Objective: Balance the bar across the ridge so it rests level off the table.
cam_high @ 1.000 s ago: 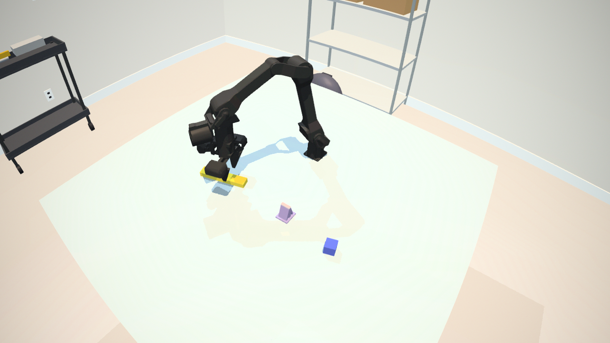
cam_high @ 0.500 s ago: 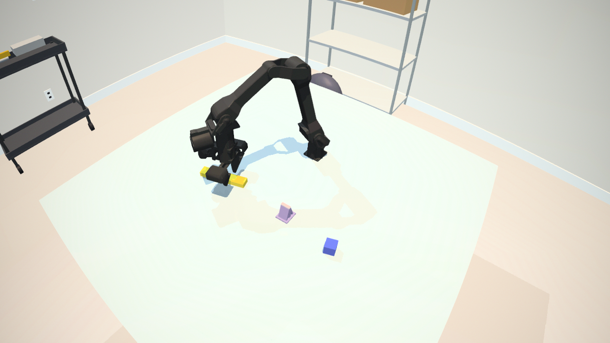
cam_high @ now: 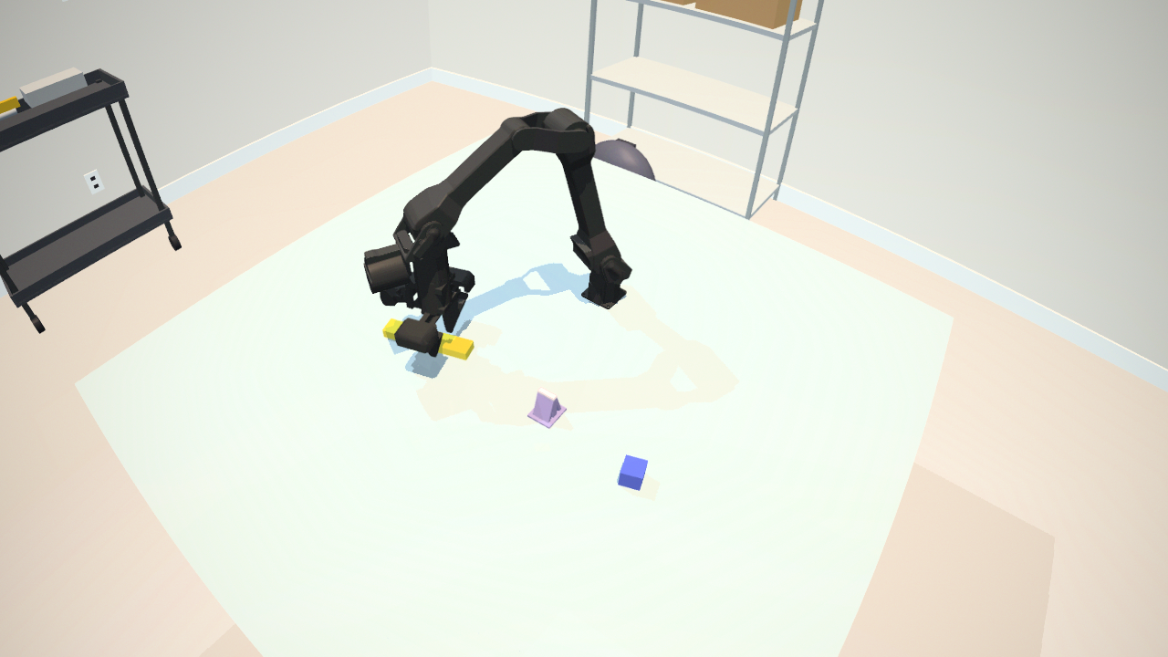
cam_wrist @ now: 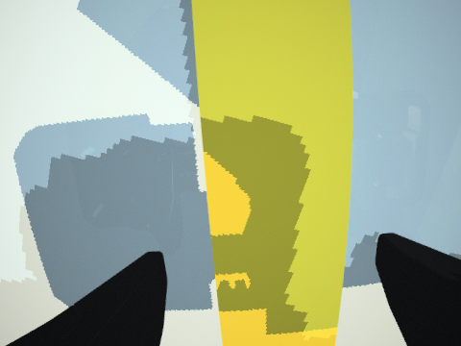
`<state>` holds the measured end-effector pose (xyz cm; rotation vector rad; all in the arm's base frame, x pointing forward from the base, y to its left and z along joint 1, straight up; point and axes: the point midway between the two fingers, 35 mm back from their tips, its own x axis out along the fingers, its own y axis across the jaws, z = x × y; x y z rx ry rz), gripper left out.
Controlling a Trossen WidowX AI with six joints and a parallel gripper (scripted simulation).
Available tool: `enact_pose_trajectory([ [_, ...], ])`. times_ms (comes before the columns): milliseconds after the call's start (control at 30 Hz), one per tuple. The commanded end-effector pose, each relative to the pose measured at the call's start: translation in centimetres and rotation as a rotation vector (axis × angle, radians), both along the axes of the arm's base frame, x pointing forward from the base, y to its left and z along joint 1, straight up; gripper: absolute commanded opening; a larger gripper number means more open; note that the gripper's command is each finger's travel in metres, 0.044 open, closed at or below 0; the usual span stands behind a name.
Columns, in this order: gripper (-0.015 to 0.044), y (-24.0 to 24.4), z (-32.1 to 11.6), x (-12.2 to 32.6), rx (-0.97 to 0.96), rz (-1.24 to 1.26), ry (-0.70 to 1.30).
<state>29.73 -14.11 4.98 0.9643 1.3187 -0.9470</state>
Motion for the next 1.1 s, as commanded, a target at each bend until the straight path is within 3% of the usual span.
enact_pose_trajectory([
  [0,0.0236,0.0,0.0,0.0,0.0,0.0,0.0],
  [100,0.0157,0.0,0.0,0.0,0.0,0.0,0.0],
  [333,0.0111,0.0,0.0,0.0,0.0,0.0,0.0],
  [467,0.0006,0.0,0.6,0.1,0.0,0.0,0.0],
  [1067,0.0,-0.2,5.2,0.3,-0.003,-0.002,0.001],
])
